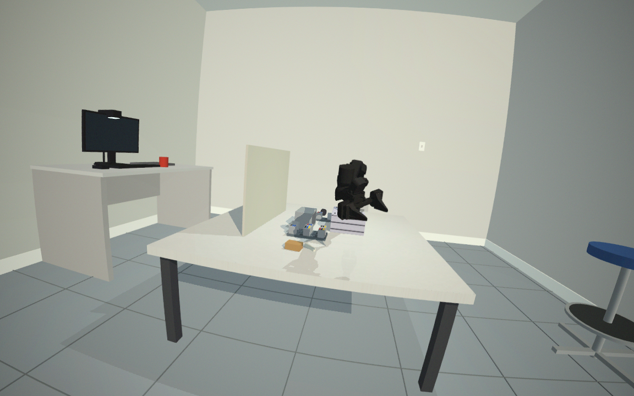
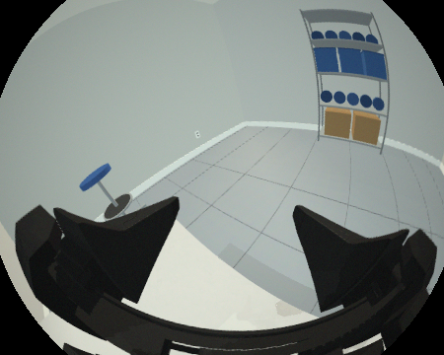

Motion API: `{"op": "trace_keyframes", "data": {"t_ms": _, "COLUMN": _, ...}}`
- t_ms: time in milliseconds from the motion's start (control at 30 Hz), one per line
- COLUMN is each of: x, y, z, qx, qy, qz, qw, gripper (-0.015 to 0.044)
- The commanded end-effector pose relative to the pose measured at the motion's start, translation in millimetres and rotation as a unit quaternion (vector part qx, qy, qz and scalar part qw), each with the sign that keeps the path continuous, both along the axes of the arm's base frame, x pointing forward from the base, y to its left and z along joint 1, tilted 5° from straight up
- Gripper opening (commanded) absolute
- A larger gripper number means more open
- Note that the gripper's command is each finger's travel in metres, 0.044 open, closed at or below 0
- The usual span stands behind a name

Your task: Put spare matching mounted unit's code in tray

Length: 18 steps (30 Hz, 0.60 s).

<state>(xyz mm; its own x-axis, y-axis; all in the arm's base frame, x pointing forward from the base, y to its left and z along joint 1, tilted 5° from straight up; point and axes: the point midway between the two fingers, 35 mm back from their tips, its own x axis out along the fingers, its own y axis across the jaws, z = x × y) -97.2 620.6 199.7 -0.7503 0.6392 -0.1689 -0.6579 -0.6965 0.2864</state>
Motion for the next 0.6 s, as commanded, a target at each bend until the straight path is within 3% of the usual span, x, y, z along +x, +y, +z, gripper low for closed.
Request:
{"op": "trace_keyframes", "data": {"t_ms": 0, "x": 67.4, "y": 2.8, "z": -12.2, "qx": -0.049, "qy": -0.007, "qz": -0.078, "qw": 0.996, "gripper": 0.044}}
{"op": "trace_keyframes", "data": {"t_ms": 300, "x": 227.4, "y": -29.8, "z": -37.8, "qx": -0.166, "qy": -0.014, "qz": -0.258, "qw": 0.952, "gripper": 0.044}}
{"op": "trace_keyframes", "data": {"t_ms": 567, "x": 350.0, "y": -108.2, "z": -60.2, "qx": -0.279, "qy": 0.01, "qz": -0.408, "qw": 0.869, "gripper": 0.044}}
